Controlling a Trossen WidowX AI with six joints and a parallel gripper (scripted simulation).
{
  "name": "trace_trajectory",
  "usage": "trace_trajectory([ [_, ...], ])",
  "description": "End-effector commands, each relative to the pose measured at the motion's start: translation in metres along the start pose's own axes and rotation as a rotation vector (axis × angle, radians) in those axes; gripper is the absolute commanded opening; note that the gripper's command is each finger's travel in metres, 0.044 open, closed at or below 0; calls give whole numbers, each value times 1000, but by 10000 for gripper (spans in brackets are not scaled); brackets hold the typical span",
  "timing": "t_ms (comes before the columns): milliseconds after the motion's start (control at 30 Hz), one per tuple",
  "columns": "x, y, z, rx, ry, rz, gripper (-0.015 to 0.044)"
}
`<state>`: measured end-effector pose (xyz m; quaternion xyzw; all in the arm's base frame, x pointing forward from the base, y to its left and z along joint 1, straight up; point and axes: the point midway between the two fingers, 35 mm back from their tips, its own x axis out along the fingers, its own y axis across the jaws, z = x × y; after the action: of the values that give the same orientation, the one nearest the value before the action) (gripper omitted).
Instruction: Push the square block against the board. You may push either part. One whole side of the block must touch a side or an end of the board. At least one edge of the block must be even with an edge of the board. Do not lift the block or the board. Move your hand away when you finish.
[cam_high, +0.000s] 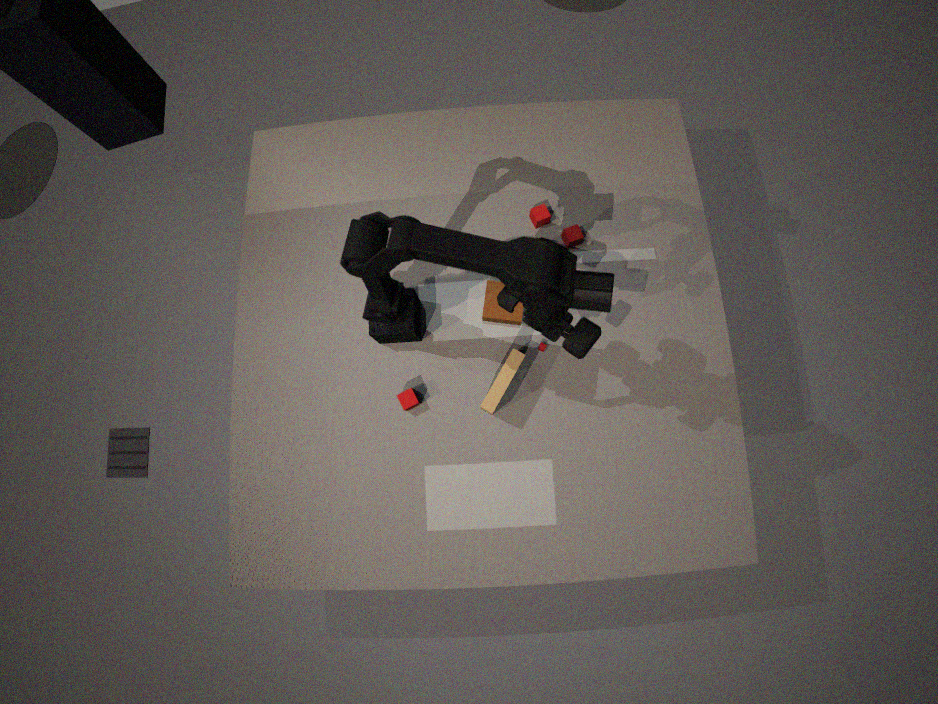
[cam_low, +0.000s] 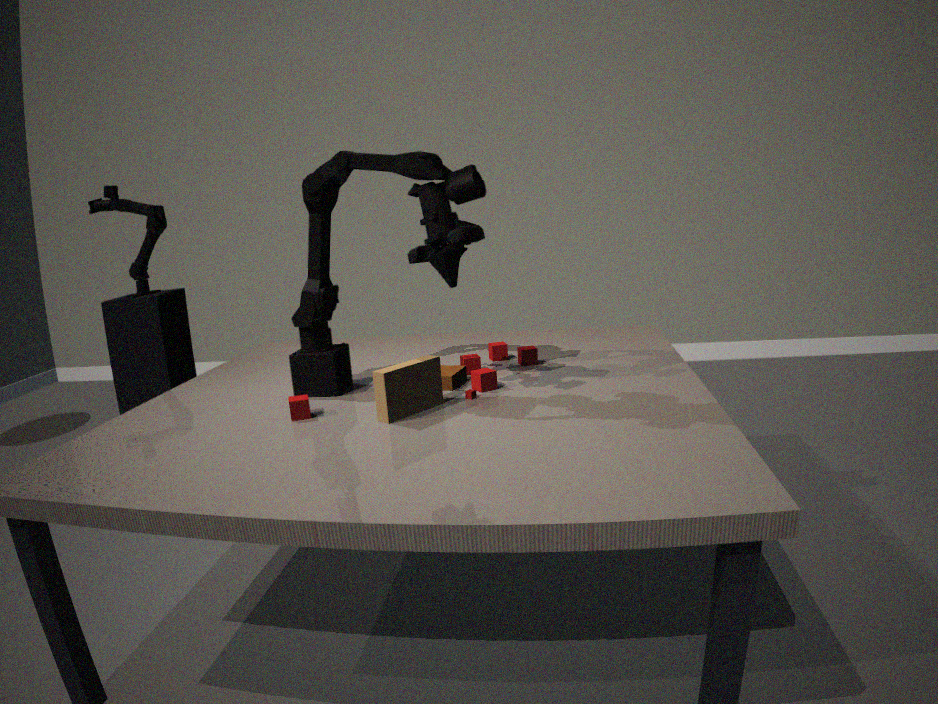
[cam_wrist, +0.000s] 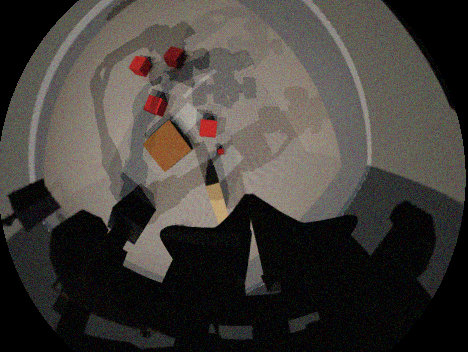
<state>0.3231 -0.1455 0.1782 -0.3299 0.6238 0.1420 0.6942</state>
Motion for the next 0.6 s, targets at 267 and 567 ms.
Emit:
trace_trajectory([
  [267, 38, -8, -31, 413, 54, 76, 0],
  [567, 64, -11, -57, 713, 106, 121, 0],
])
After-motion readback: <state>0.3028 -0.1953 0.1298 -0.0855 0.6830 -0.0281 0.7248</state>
